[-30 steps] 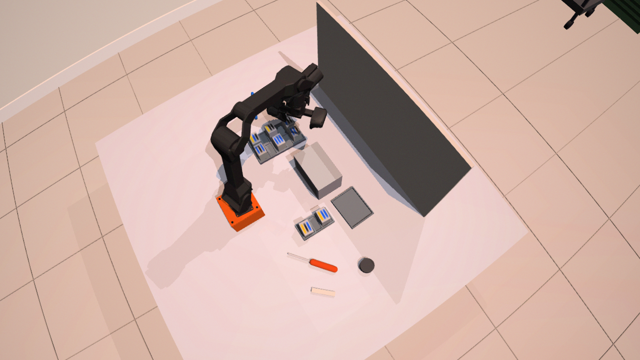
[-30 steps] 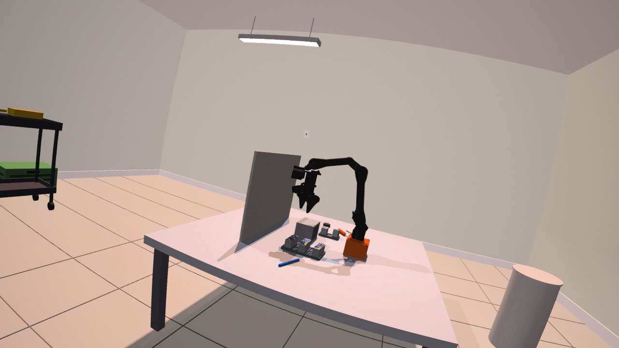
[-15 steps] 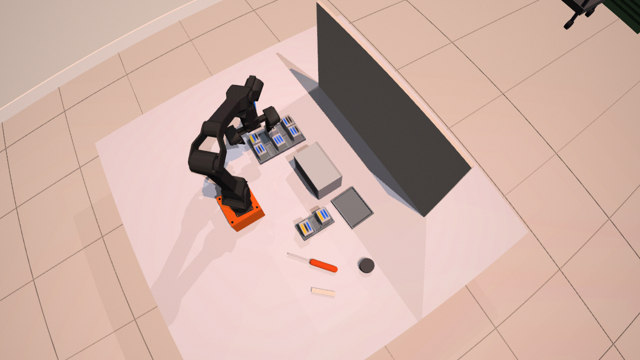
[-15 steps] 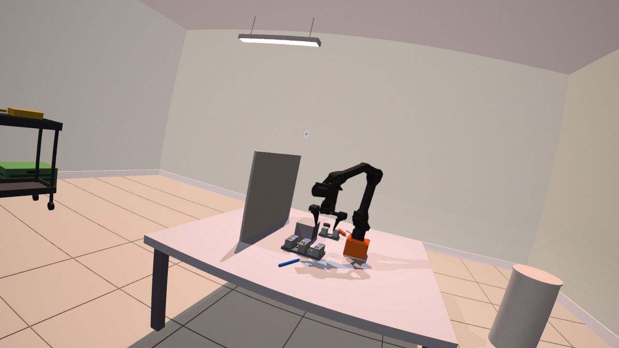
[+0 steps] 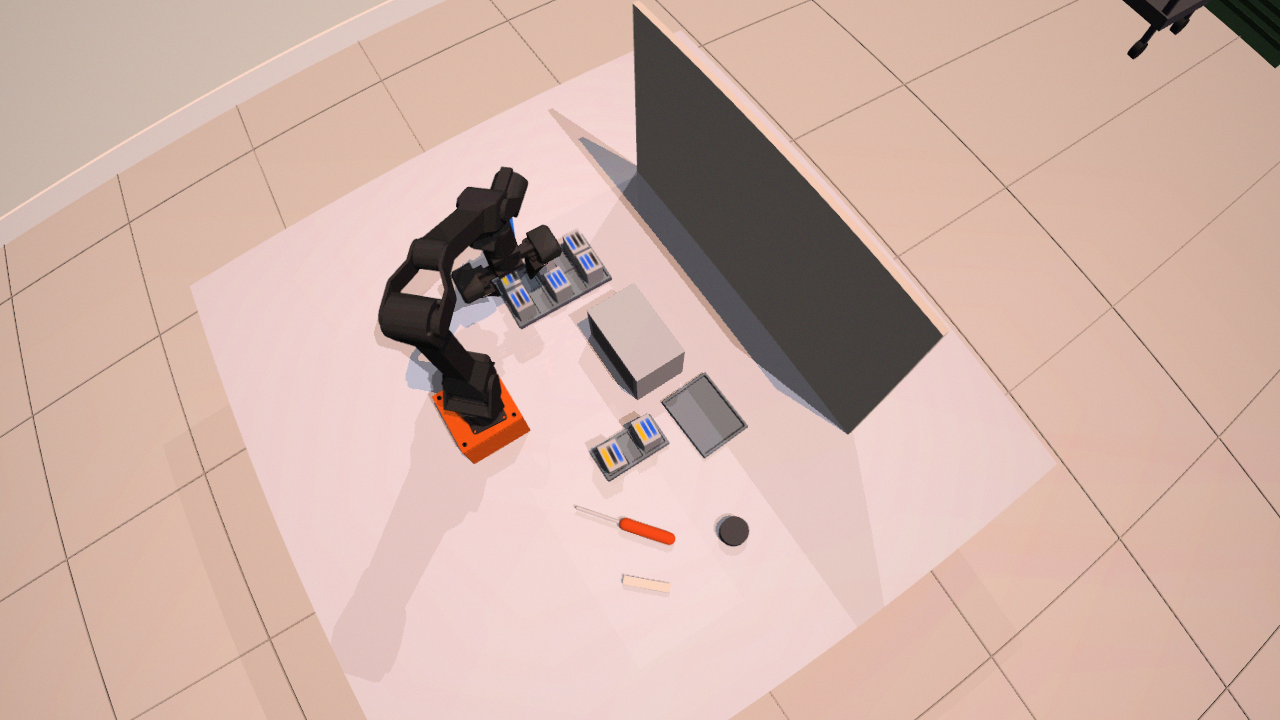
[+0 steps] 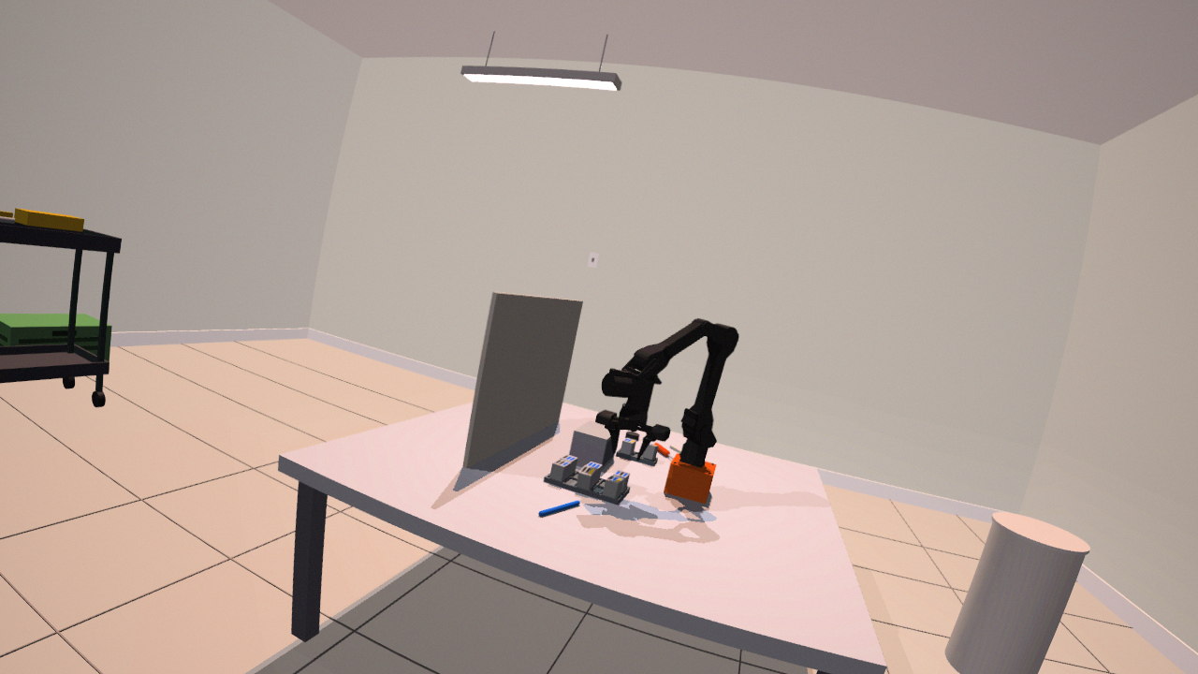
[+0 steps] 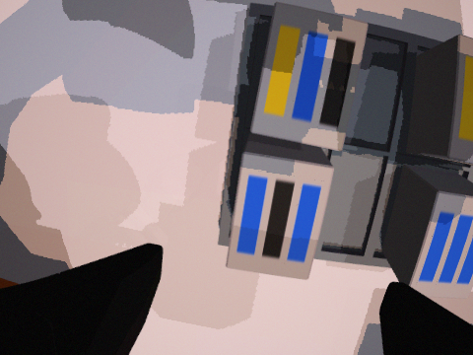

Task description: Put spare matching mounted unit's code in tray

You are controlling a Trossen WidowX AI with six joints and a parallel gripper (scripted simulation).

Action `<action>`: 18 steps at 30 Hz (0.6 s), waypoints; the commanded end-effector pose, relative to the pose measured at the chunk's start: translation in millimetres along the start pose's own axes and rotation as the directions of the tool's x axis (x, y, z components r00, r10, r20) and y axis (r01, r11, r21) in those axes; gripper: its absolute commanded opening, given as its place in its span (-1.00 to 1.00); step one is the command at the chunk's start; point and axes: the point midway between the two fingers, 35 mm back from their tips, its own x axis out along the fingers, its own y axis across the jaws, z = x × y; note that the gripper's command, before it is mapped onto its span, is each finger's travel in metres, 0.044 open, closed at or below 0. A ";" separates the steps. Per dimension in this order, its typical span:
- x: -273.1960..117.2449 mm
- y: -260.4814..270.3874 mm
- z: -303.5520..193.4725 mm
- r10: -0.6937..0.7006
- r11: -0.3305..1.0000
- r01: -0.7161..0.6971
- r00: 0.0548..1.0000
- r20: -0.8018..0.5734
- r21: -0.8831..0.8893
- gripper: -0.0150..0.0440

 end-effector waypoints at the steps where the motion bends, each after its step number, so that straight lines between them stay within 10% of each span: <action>1: 3.9 1.3 -1.5 0.004 1.000 -0.004 1.000 -0.006 -0.005 0.53; 18: 24.4 -0.4 0.4 0.004 1.000 -0.004 1.000 -0.006 -0.005 0.53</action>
